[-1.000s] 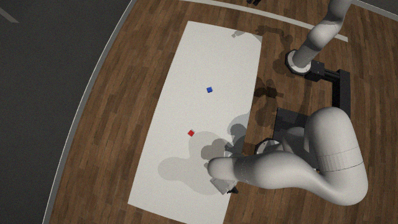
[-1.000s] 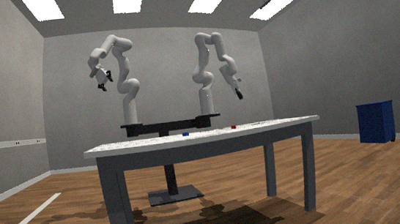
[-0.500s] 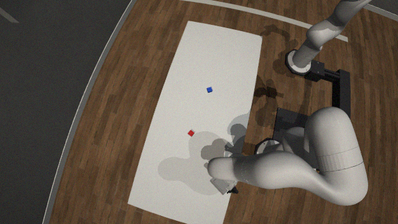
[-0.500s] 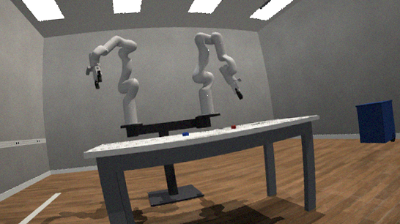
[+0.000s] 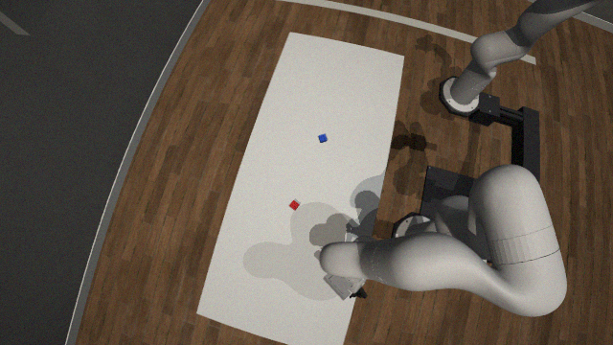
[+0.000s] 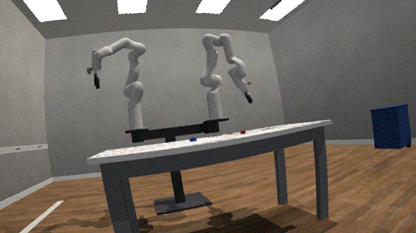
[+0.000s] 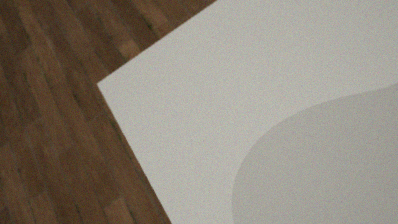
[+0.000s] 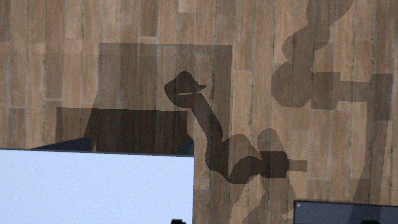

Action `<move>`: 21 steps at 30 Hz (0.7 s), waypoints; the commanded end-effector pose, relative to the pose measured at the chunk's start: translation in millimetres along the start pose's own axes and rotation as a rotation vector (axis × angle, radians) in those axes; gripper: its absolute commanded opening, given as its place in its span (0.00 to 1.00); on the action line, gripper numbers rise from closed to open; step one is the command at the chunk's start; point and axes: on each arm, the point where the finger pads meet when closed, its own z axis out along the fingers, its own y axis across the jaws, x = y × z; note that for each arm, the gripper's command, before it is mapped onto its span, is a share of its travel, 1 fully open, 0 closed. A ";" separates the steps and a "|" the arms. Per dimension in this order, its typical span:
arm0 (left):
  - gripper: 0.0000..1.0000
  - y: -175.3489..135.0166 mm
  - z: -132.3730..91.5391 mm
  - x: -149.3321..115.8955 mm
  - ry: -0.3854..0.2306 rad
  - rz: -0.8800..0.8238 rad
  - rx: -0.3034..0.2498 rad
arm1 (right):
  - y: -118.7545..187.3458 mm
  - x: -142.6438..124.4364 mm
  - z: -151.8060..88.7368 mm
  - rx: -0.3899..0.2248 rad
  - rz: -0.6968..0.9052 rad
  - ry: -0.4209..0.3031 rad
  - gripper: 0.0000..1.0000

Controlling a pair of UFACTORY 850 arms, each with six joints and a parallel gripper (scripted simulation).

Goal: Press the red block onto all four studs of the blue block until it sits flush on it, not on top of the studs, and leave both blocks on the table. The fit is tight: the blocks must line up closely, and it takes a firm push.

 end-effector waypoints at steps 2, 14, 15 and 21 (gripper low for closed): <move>1.00 0.3 -0.3 0.9 0.002 -0.001 -0.001 | 69.8 27.4 -31.9 -0.038 0.033 0.011 1.00; 1.00 0.3 -0.3 0.9 0.002 -0.001 -0.001 | 179.8 68.8 -81.1 -0.038 0.033 0.011 1.00; 1.00 0.3 -0.3 0.9 0.002 -0.001 -0.001 | 189.5 72.9 -85.4 -0.038 0.033 0.011 1.00; 0.59 0.3 -0.3 0.9 0.002 -0.001 -0.001 | 206.5 80.5 -92.9 -0.038 0.033 0.011 1.00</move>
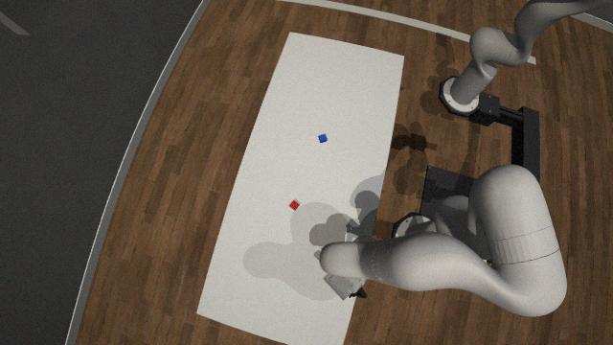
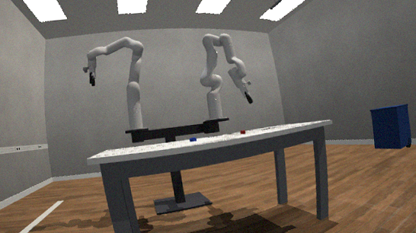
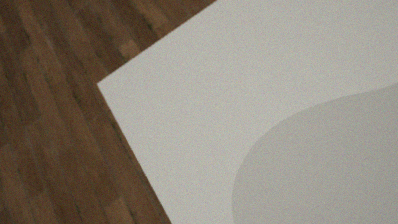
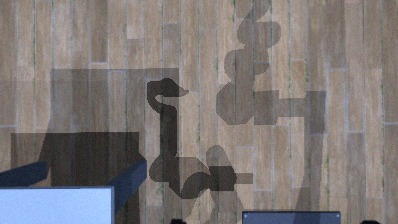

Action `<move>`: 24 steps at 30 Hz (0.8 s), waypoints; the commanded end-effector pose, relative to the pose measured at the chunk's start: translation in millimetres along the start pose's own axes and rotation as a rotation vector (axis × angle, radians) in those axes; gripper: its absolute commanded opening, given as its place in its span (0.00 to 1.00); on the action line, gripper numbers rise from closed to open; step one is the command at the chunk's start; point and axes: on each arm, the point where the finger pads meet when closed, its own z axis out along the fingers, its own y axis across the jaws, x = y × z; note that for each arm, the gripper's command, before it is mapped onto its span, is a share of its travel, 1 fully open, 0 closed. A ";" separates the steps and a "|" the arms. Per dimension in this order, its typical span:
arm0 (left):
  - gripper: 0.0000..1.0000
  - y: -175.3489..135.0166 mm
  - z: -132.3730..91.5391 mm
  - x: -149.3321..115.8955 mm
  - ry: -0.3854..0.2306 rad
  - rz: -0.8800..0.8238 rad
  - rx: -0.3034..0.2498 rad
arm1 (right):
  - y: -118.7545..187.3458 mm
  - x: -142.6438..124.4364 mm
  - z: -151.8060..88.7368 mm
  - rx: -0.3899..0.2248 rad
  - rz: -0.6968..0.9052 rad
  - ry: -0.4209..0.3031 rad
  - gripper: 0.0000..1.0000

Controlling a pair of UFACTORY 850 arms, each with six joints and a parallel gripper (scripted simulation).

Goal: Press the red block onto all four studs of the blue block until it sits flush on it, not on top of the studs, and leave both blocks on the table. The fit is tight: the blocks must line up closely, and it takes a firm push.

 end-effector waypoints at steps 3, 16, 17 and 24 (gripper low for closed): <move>0.59 0.3 -0.3 0.9 0.002 -0.001 -0.001 | 14.5 9.9 -6.0 0.011 -0.007 -0.006 1.00; 0.59 0.3 -0.3 0.9 0.002 -0.001 -0.001 | 14.5 9.9 -6.0 0.011 -0.007 -0.006 1.00; 0.59 0.1 -1.1 1.2 -0.010 0.054 -0.023 | 14.5 9.9 -6.0 0.011 -0.007 -0.006 1.00; 0.59 -0.8 -4.4 2.5 -0.058 0.271 -0.112 | 14.5 9.9 -6.0 0.011 -0.007 -0.006 1.00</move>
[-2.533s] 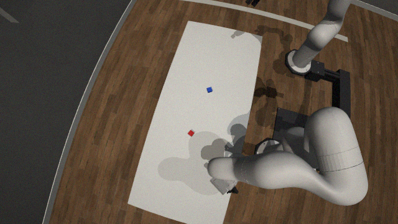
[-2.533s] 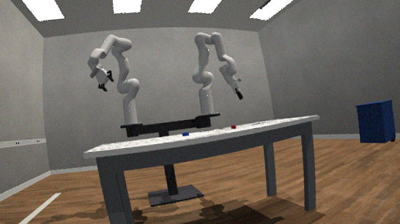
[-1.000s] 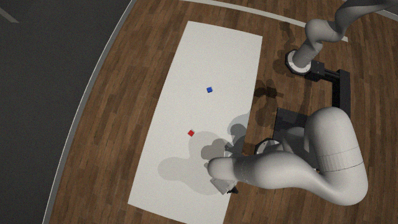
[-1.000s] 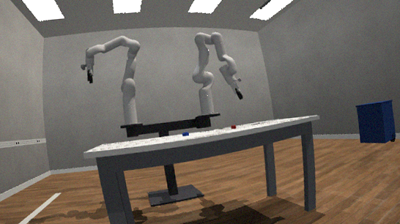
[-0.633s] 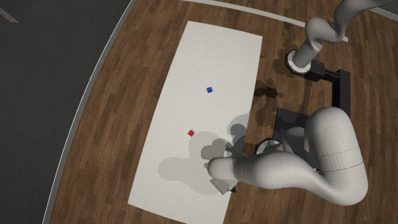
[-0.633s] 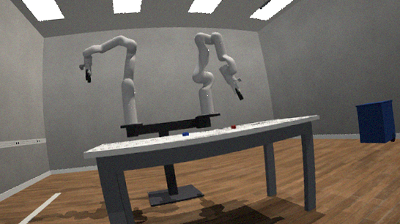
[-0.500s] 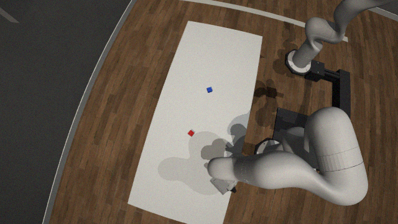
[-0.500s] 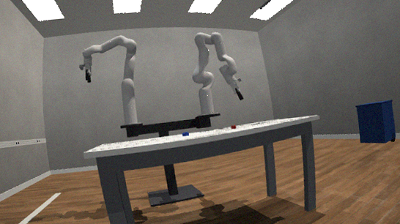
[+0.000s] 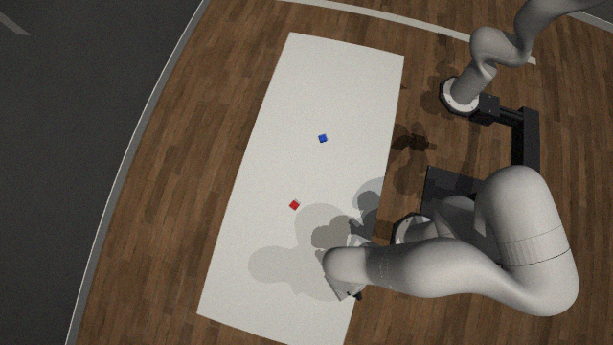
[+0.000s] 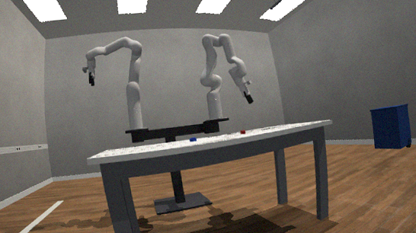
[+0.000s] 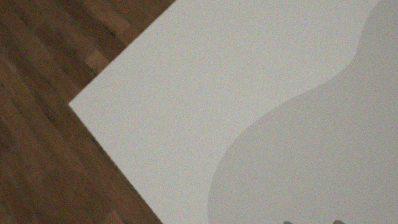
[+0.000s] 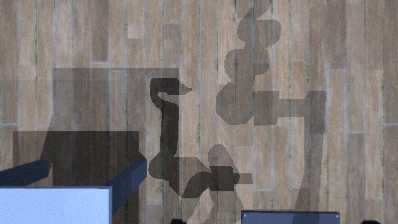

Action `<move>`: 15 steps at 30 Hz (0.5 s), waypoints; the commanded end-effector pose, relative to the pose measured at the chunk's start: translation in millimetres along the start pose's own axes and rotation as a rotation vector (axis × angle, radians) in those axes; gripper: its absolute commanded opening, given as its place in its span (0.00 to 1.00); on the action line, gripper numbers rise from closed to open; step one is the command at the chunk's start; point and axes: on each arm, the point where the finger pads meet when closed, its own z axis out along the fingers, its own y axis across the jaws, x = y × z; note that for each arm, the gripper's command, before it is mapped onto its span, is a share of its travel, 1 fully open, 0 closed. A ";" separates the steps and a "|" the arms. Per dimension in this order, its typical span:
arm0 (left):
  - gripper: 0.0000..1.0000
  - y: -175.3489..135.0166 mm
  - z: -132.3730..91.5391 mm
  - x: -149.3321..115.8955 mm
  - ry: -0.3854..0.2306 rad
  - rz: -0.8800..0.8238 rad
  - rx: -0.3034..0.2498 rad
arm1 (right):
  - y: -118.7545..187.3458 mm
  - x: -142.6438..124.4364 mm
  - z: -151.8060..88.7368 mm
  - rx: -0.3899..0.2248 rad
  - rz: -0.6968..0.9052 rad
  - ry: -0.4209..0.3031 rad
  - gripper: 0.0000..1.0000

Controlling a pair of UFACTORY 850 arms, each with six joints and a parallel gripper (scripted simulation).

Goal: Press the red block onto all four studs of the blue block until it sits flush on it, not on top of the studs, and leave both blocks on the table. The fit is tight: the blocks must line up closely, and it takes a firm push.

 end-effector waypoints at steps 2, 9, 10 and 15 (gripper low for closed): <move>0.59 0.1 -1.3 1.8 -0.042 0.100 -0.048 | 0.0 0.3 -0.7 0.000 0.000 0.002 1.00; 0.59 0.1 -1.3 1.8 -0.042 0.100 -0.048 | 0.0 0.3 -0.7 0.000 0.000 0.002 1.00; 0.59 0.2 -1.2 1.8 -0.041 0.146 -0.072 | 0.0 0.3 -0.7 0.000 0.000 0.002 1.00; 0.59 0.0 -1.3 1.9 -0.091 0.363 -0.162 | 0.0 0.3 -0.7 0.000 0.000 0.002 1.00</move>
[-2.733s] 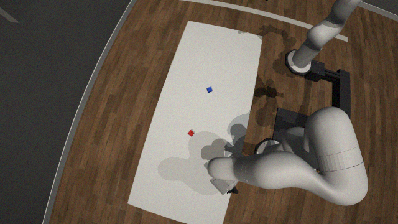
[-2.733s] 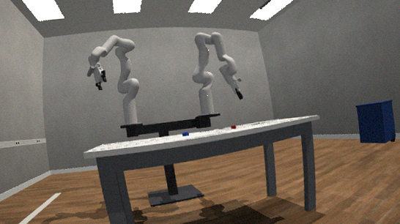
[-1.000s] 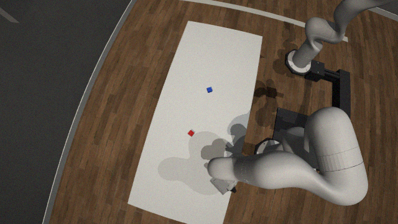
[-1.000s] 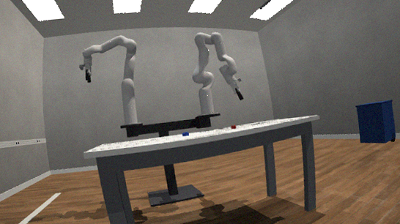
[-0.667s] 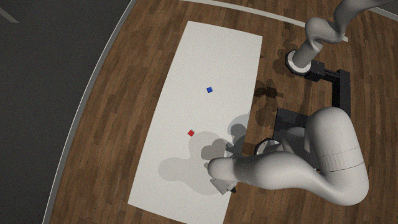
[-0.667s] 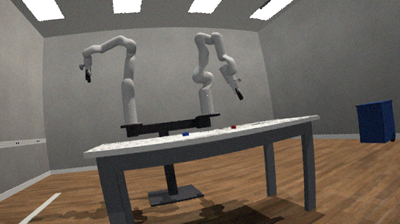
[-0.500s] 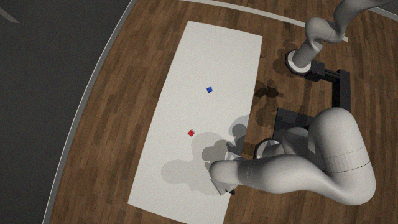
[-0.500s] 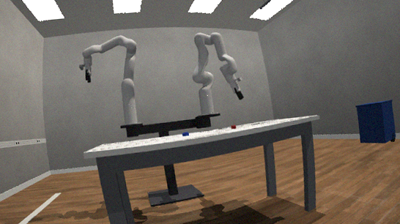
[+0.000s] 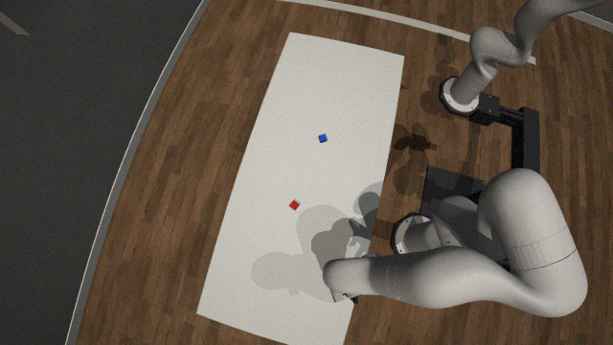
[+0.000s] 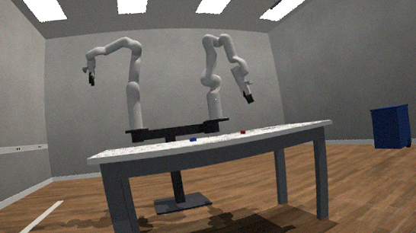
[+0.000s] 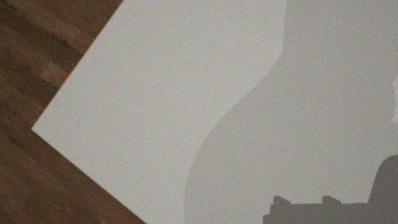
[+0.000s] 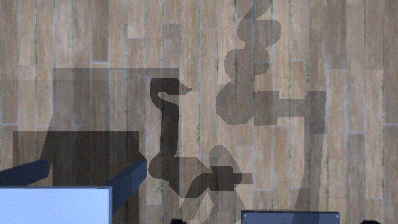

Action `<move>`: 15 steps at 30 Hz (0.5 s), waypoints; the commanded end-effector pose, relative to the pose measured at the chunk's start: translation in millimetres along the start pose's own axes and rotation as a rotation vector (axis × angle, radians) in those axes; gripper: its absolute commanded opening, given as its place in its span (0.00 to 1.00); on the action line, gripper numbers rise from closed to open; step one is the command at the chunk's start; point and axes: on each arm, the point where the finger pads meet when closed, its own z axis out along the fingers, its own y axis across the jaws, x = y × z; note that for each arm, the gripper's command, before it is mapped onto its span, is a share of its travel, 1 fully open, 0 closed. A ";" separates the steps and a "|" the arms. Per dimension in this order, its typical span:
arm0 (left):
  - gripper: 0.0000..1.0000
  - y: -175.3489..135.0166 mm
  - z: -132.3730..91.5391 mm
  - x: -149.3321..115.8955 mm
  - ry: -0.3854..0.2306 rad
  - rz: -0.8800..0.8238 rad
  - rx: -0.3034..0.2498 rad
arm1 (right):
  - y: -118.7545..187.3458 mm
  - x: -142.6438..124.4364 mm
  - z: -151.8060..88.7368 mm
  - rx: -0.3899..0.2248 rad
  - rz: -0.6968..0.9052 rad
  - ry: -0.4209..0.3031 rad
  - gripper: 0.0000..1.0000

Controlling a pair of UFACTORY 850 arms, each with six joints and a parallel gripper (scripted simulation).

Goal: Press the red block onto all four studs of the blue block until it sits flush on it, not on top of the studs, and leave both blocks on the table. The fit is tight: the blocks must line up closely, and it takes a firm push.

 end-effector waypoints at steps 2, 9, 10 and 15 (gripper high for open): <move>0.59 -0.2 -0.3 1.4 -0.052 0.167 -0.072 | 0.0 0.3 -0.7 0.000 0.000 0.002 1.00; 0.59 -0.2 -0.3 1.4 -0.052 0.167 -0.072 | 0.0 0.3 -0.7 0.000 0.000 0.002 1.00; 0.59 -0.2 -0.3 1.4 -0.052 0.167 -0.072 | 0.0 0.3 -0.7 0.000 0.000 0.002 1.00; 0.59 -0.3 -0.4 1.5 -0.082 0.371 -0.161 | 0.0 0.3 -0.7 0.000 0.000 0.002 1.00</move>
